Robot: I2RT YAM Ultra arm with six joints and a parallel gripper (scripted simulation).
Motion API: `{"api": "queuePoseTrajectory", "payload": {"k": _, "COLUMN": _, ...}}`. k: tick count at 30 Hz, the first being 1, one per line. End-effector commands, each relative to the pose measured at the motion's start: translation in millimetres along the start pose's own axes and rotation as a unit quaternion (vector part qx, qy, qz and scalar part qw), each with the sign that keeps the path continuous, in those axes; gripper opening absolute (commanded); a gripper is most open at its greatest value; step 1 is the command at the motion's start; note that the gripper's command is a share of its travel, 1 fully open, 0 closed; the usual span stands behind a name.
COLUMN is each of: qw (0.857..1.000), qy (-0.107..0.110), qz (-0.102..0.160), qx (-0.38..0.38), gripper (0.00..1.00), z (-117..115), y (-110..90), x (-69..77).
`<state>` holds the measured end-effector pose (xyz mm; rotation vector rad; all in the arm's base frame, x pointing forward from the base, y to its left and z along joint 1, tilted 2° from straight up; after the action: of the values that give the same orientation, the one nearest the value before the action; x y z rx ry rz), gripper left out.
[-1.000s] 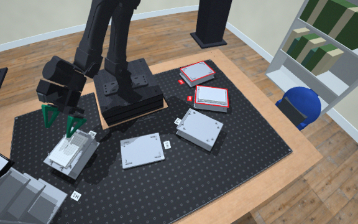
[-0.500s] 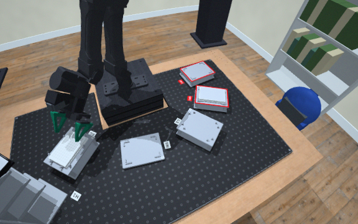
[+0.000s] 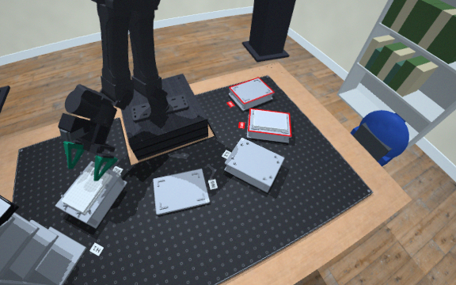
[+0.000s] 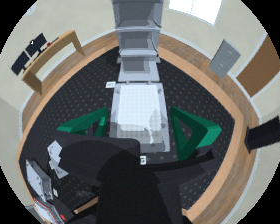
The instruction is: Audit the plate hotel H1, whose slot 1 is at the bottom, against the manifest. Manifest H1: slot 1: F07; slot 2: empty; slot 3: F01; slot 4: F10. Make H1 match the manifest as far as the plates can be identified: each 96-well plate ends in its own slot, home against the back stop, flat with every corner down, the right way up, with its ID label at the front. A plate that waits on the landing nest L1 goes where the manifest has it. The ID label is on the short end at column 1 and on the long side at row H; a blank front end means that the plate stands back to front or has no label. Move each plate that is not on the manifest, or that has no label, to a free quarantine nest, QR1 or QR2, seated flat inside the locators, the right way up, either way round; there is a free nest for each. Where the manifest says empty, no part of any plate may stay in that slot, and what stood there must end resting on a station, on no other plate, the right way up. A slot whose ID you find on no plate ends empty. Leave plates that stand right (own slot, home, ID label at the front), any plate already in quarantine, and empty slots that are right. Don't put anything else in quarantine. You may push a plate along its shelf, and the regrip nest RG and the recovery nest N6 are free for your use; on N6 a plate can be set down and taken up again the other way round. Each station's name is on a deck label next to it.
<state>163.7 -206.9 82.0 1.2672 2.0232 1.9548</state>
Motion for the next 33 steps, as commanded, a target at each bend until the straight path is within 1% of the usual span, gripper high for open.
{"api": "queuePoseTrajectory", "payload": {"k": 1, "qw": 1.0, "qy": -0.004, "qz": -0.016, "qx": 0.005, "gripper": 1.0, "z": -2, "y": 6, "x": -0.5}}
{"api": "queuePoseTrajectory", "payload": {"k": 26, "qw": 1.0, "qy": -0.004, "qz": -0.016, "qx": 0.005, "gripper": 1.0, "z": 5, "y": -23, "x": 9.0}}
{"api": "queuePoseTrajectory", "payload": {"k": 33, "qw": 1.0, "qy": -0.004, "qz": -0.016, "qx": 0.005, "gripper": 1.0, "z": 7, "y": -30, "x": 6.9}}
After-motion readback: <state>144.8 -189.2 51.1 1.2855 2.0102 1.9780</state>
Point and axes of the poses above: the point where the finger pads meet when closed, its own x axis back along the fingers, its own z axis across the jaws, y = z × x, the point moved 7 cm from there along x, back along the fingers, and after that the axes turned 14 degrees about x, right-handed, at the moved point
